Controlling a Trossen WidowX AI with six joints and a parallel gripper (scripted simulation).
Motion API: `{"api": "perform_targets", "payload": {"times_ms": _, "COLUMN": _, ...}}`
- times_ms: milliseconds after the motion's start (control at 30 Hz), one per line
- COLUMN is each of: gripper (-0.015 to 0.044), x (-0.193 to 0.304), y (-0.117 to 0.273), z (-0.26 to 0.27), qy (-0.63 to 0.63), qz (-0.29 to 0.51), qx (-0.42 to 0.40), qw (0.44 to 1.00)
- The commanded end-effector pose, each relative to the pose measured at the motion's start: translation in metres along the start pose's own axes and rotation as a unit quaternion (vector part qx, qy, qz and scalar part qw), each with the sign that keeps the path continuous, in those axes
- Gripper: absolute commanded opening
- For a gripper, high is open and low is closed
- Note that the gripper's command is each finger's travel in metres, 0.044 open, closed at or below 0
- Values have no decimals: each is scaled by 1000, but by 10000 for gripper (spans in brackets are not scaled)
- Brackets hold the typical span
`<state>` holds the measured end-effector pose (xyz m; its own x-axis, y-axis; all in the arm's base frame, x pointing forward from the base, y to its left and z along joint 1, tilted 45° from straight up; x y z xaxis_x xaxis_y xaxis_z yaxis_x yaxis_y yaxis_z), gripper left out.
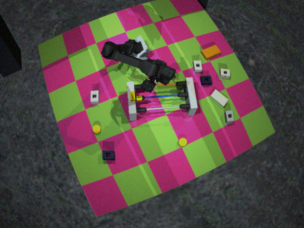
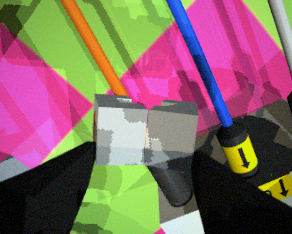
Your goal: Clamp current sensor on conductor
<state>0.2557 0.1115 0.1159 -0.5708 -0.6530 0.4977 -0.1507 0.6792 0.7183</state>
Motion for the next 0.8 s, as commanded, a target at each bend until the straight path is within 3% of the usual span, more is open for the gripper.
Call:
{"api": "perform_targets", "payload": {"times_ms": 0, "gripper": 0, "x": -4, "y": 0, "z": -13, "qy": 64, "qz": -2, "qx": 4, "qw": 998}}
{"api": "perform_targets", "payload": {"times_ms": 533, "gripper": 0, "x": -14, "y": -8, "z": -52, "qy": 277, "qz": 4, "qx": 6, "qw": 961}}
{"api": "perform_targets", "payload": {"times_ms": 767, "gripper": 0, "x": -14, "y": -11, "z": -54, "qy": 285, "qz": 4, "qx": 6, "qw": 958}}
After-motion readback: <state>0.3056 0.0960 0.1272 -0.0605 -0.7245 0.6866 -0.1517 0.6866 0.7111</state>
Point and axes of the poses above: the point midway between the two fingers, 35 mm back from their tips, its own y axis back along the fingers, its own z axis across the jaws, x = y × z, the point moved 2 cm from there along y, back along the fingers, and after that the axes turned 11 degrees about y, right-handed, at the moved point
